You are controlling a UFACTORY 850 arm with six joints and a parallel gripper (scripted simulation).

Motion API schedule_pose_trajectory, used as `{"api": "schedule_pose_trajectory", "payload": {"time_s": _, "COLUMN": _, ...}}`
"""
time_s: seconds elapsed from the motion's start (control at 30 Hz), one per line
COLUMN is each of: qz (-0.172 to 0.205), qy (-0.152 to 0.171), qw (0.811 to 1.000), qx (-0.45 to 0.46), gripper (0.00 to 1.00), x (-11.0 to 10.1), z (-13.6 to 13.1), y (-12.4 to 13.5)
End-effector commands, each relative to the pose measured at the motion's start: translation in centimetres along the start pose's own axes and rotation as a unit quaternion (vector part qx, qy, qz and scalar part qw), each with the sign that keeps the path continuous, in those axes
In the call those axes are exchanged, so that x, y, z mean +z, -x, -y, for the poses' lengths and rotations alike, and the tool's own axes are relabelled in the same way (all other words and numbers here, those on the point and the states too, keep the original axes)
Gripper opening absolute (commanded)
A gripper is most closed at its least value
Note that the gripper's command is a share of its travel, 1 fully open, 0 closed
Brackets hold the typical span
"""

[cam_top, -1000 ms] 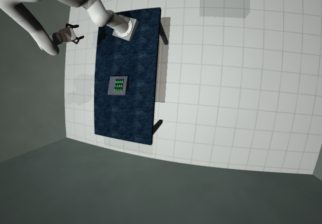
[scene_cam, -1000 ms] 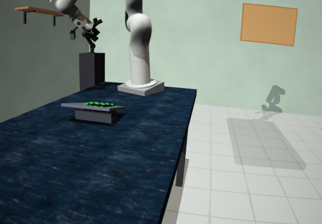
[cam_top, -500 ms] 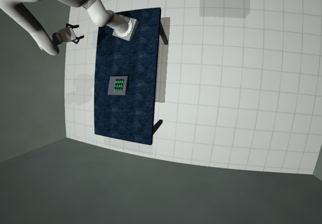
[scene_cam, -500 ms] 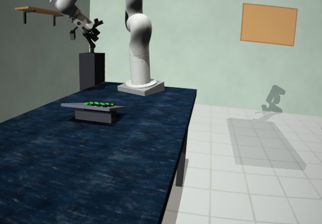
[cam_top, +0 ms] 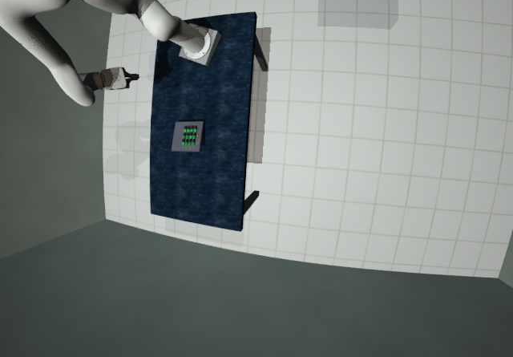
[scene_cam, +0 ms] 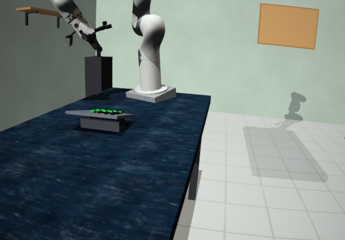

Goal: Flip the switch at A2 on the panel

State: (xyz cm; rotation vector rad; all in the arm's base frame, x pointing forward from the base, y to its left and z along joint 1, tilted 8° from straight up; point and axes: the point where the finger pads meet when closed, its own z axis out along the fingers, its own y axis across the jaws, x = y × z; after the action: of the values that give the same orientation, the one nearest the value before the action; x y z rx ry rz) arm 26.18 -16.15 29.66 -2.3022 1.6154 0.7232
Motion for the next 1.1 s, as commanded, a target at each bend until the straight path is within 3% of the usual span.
{"api": "schedule_pose_trajectory", "payload": {"time_s": 0.0, "qz": -0.009, "qy": -0.020, "qw": 1.000, "qx": -0.004, "gripper": 0.00, "x": 0.4, "z": 4.7, "y": -0.3}}
{"api": "schedule_pose_trajectory", "payload": {"time_s": 0.03, "qz": -0.014, "qy": -0.046, "qw": 0.999, "qx": -0.006, "gripper": 0.00, "x": 0.7, "z": 8.5, "y": 0.2}}
{"api": "schedule_pose_trajectory", "payload": {"time_s": 0.1, "qz": -0.014, "qy": -0.046, "qw": 0.999, "qx": -0.006, "gripper": 0.00, "x": 0.9, "z": 10.2, "y": 0.3}}
{"api": "schedule_pose_trajectory", "payload": {"time_s": 0.13, "qz": -0.017, "qy": -0.071, "qw": 0.997, "qx": -0.007, "gripper": 0.00, "x": 1.0, "z": 11.3, "y": 0.8}}
{"api": "schedule_pose_trajectory", "payload": {"time_s": 0.23, "qz": -0.017, "qy": -0.071, "qw": 0.997, "qx": -0.007, "gripper": 0.00, "x": 1.5, "z": 15.1, "y": 1.2}}
{"api": "schedule_pose_trajectory", "payload": {"time_s": 0.27, "qz": -0.018, "qy": -0.095, "qw": 0.995, "qx": -0.006, "gripper": 0.00, "x": 1.7, "z": 16.4, "y": 2.0}}
{"api": "schedule_pose_trajectory", "payload": {"time_s": 0.33, "qz": -0.018, "qy": -0.095, "qw": 0.995, "qx": -0.006, "gripper": 0.00, "x": 2.0, "z": 18.9, "y": 2.4}}
{"api": "schedule_pose_trajectory", "payload": {"time_s": 0.37, "qz": -0.017, "qy": -0.116, "qw": 0.993, "qx": -0.004, "gripper": 0.00, "x": 2.3, "z": 20.1, "y": 3.1}}
{"api": "schedule_pose_trajectory", "payload": {"time_s": 0.5, "qz": -0.016, "qy": -0.135, "qw": 0.991, "qx": -0.001, "gripper": 0.00, "x": 3.2, "z": 24.9, "y": 4.8}}
{"api": "schedule_pose_trajectory", "payload": {"time_s": 0.57, "qz": -0.016, "qy": -0.135, "qw": 0.991, "qx": -0.001, "gripper": 0.00, "x": 3.2, "z": 24.9, "y": 4.8}}
{"api": "schedule_pose_trajectory", "payload": {"time_s": 0.6, "qz": -0.013, "qy": -0.150, "qw": 0.989, "qx": 0.002, "gripper": 0.00, "x": 4.0, "z": 28.3, "y": 6.3}}
{"api": "schedule_pose_trajectory", "payload": {"time_s": 0.9, "qz": -0.006, "qy": -0.182, "qw": 0.983, "qx": 0.012, "gripper": 0.00, "x": 6.8, "z": 37.5, "y": 11.1}}
{"api": "schedule_pose_trajectory", "payload": {"time_s": 1.07, "qz": -0.006, "qy": -0.182, "qw": 0.983, "qx": 0.012, "gripper": 0.00, "x": 6.8, "z": 37.5, "y": 11.1}}
